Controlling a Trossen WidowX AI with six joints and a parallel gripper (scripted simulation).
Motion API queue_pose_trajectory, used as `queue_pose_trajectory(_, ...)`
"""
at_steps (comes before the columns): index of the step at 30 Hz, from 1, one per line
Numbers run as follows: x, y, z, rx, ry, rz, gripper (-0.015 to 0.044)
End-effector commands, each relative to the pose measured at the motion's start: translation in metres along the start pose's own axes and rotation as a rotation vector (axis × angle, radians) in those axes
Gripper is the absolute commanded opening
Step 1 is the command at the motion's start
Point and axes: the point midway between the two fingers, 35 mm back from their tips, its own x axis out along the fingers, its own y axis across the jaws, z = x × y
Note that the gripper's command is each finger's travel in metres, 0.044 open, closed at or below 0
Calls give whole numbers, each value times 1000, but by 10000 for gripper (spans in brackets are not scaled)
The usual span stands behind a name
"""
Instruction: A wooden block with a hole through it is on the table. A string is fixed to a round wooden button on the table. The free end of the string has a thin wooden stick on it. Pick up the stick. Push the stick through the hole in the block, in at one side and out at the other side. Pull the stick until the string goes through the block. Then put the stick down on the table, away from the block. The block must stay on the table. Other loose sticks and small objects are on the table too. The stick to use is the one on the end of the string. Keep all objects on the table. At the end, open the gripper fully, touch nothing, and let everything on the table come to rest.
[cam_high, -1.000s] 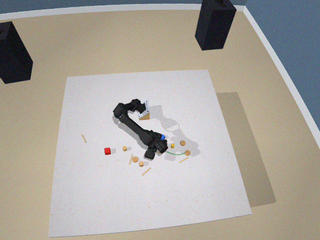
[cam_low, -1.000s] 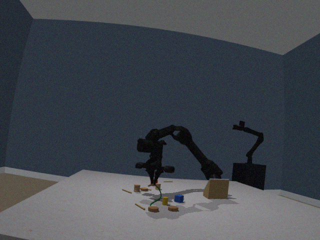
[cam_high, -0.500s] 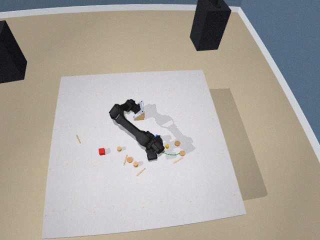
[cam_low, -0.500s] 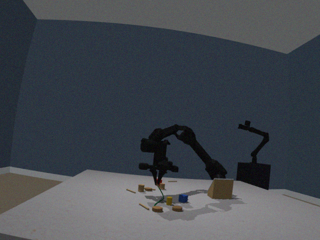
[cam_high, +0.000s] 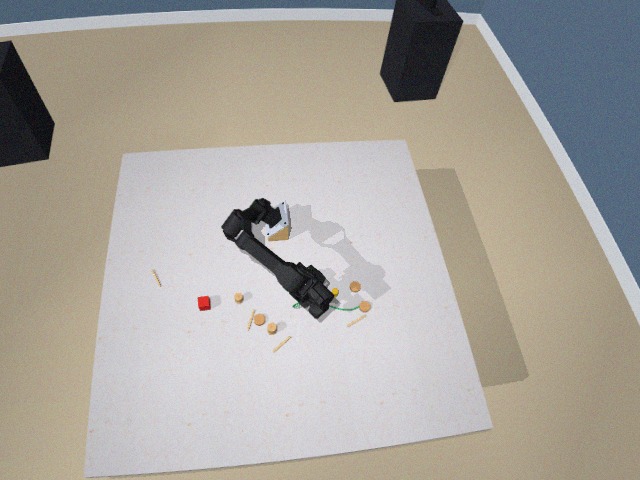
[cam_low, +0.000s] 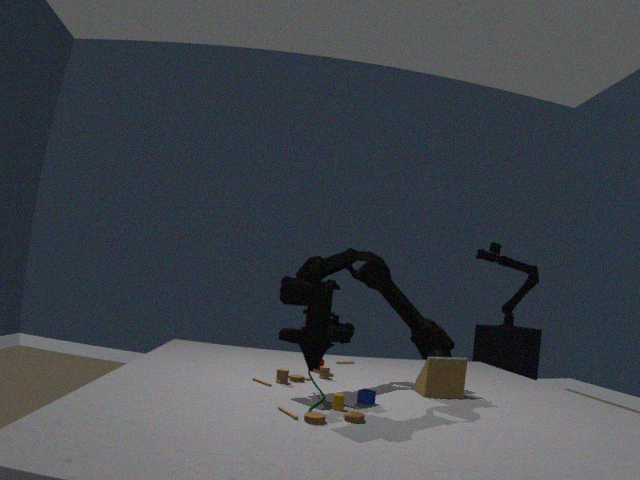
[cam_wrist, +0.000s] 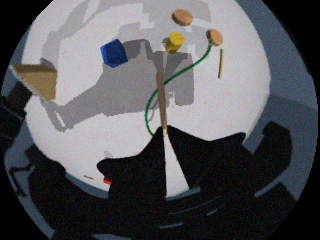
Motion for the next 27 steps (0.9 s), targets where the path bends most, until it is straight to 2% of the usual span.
queue_pose_trajectory(1,1,-3,3,-145,-3,2,0)
queue_pose_trajectory(27,0,-9,-18,-168,-2,0,0)
